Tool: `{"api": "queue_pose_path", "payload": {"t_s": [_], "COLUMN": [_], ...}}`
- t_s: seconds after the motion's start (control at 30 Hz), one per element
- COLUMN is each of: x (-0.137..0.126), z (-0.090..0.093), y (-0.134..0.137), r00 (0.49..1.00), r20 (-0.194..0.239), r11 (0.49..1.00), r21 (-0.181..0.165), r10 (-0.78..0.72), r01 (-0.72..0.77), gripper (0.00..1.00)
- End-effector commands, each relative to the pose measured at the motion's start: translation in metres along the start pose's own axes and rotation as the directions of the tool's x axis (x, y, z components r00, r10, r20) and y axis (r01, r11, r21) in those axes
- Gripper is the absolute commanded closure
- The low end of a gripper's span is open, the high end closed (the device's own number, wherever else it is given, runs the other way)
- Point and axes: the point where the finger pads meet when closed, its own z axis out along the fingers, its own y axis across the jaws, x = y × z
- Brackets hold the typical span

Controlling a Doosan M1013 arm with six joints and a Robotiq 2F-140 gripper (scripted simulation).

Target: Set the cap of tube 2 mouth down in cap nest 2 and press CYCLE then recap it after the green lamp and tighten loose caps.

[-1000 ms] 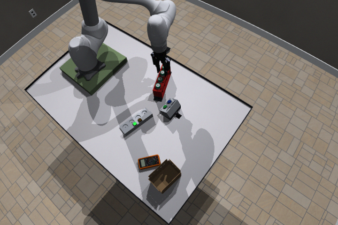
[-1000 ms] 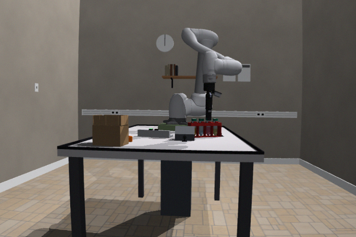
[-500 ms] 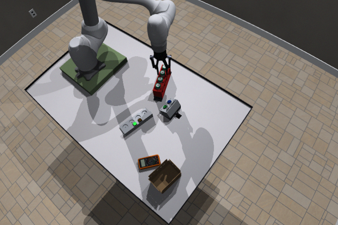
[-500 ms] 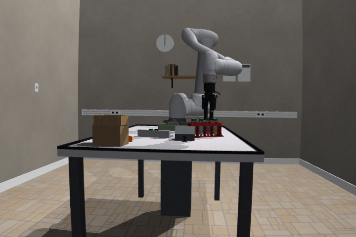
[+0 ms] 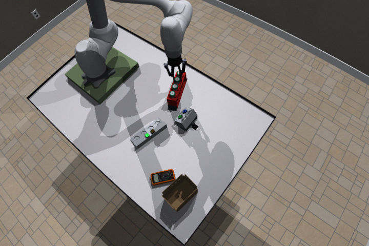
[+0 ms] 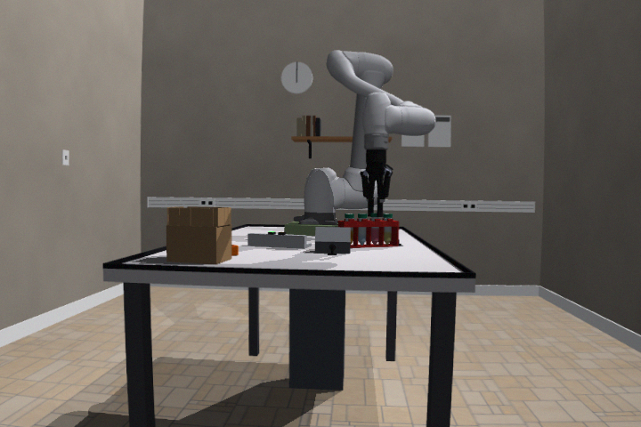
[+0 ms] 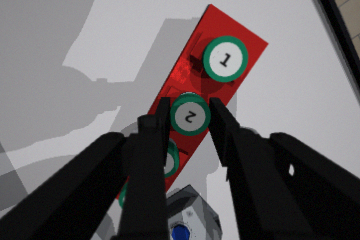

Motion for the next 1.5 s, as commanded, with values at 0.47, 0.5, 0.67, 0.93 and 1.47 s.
{"api": "queue_pose_path", "payload": {"t_s": [0.47,0.5,0.67,0.93,1.47], "x": [-0.0002,-0.0002,-0.0002,-0.0002,-0.0002], "z": [-0.0006,-0.0006,-0.0007,-0.0008,-0.0006], "y": [0.0004,0.0004,0.0004,0.0004,0.0004], "r00": [0.969,0.956,0.901,0.671,0.502], "r20": [-0.001,-0.001,-0.002,-0.003,-0.002], "r11": [0.969,0.956,0.901,0.671,0.502], "r21": [-0.001,-0.001,-0.001,0.000,0.000], "r10": [0.245,0.293,0.433,0.741,0.865], "r01": [-0.245,-0.293,-0.433,-0.741,-0.865], "gripper": [0.70,0.70,0.70,0.70,0.59]}}
